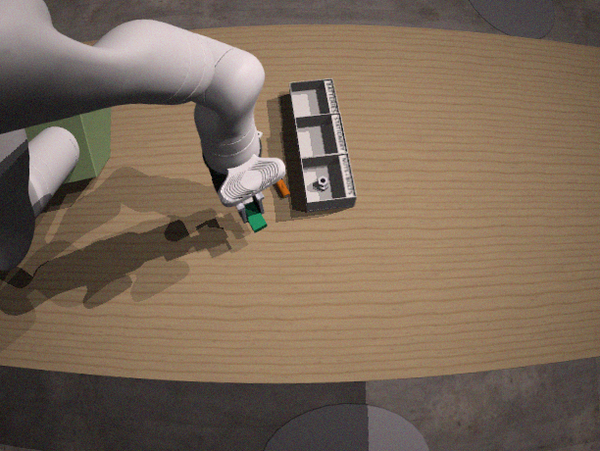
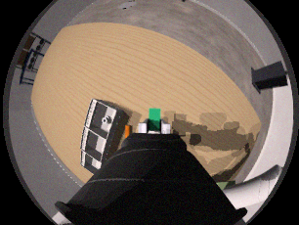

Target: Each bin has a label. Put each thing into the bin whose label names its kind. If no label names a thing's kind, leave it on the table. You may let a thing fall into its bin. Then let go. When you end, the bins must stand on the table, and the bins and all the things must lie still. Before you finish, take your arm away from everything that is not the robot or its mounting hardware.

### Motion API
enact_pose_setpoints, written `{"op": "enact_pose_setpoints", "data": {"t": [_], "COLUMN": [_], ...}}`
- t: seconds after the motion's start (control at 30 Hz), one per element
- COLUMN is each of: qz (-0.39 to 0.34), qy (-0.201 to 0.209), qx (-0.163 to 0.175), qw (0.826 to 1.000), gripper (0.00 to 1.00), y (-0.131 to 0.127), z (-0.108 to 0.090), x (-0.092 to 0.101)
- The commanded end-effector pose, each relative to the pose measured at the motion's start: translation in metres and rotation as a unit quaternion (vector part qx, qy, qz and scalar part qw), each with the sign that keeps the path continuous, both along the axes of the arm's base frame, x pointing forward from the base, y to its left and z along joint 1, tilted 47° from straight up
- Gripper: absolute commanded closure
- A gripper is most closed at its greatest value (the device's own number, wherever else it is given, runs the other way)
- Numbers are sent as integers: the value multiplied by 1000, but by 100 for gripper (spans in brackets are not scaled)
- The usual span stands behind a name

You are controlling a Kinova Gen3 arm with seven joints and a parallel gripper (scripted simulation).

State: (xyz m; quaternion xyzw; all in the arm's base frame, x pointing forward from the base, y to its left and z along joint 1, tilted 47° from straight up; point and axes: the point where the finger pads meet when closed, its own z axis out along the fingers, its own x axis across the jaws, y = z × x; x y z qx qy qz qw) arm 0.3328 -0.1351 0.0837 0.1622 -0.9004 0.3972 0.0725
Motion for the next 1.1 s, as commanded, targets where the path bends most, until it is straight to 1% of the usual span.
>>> {"op": "enact_pose_setpoints", "data": {"t": [0.0,0.43,0.67,1.03,1.07], "qz": [4,4,4,4,4], "qy": [-4,-4,-4,-4,-4], "qx": [5,5,5,5,5], "qw": [1000,1000,1000,1000,1000], "gripper": [55,55,55,55,55], "y": [5,5,10,42,42], "z": [2,2,6,-28,-28], "x": [3,3,3,50,50]}}
